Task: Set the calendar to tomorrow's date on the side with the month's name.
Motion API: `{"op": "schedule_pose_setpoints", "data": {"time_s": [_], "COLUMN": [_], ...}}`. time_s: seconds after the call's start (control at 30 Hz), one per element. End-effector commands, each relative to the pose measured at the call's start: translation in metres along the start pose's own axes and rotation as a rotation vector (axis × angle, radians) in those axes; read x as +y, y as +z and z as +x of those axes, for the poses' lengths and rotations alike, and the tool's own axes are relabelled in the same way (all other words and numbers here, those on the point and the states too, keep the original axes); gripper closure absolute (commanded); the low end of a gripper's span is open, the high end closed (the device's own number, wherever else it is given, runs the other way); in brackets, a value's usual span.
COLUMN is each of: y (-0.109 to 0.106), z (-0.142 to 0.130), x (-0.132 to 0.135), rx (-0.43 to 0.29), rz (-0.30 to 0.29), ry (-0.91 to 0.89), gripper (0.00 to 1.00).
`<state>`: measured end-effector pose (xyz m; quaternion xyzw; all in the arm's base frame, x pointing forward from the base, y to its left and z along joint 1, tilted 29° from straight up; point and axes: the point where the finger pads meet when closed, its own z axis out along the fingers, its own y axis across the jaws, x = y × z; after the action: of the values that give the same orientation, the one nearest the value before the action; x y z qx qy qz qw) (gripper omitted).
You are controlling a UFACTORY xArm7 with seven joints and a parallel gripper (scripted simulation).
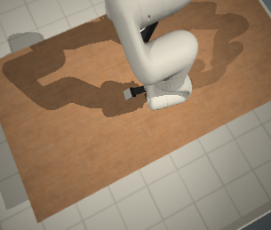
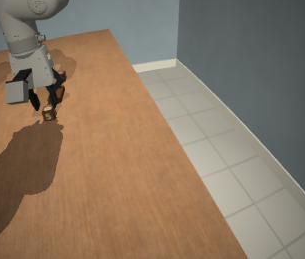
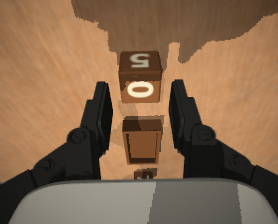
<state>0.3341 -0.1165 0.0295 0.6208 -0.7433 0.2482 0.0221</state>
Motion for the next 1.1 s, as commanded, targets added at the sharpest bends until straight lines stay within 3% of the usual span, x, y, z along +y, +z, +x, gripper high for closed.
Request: {"op": "schedule_pose_setpoints", "data": {"time_s": [0.0, 0.47, 1.07], "y": [0.000, 0.002, 0.025], "z": [0.000, 0.000, 0.000], "x": [-0.001, -0.001, -0.001], "rx": [-0.001, -0.001, -0.001], "rz": [0.001, 0.001, 0.001], "ry": [0.000, 0.000, 0.000], "gripper": [0.51, 0.51, 0.51]}}
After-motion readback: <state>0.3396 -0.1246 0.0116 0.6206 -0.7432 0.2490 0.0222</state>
